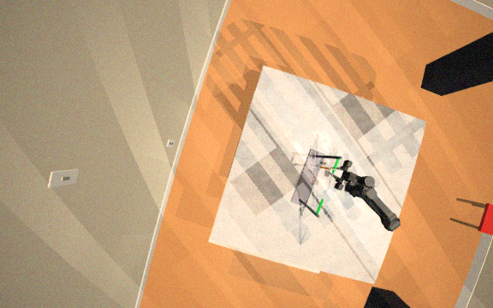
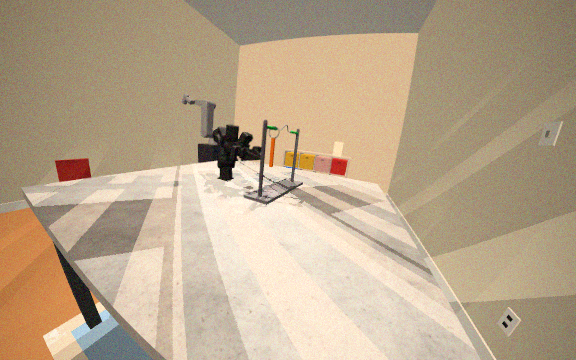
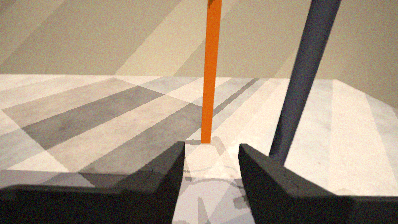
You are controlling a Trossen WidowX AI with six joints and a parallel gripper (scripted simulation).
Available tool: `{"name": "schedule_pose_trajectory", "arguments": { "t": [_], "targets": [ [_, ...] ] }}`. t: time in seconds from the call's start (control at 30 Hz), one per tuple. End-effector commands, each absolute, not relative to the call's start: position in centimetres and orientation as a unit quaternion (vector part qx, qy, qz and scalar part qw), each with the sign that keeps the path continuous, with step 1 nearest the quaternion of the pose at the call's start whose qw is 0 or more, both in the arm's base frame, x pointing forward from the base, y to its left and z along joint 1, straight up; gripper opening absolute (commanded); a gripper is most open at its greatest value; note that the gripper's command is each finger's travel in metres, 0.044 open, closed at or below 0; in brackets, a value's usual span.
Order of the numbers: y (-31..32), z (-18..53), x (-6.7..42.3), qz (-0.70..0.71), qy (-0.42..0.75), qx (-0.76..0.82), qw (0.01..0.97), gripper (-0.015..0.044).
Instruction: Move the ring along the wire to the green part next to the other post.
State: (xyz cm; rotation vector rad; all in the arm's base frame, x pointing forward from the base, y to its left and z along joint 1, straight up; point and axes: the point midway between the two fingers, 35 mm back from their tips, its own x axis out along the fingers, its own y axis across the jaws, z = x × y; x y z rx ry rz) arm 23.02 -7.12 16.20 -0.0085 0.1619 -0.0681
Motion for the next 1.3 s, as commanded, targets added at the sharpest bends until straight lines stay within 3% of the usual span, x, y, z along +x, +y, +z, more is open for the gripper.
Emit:
{"name": "schedule_pose_trajectory", "arguments": {
  "t": [0.0, 1.27],
  "targets": [
    [-7.1, 16.2, 23.3, -0.031, 0.082, -0.001, 0.996, 0.0160],
    [-7.7, 15.5, 28.9, -0.031, 0.080, -0.001, 0.996, 0.0160]
  ]
}}
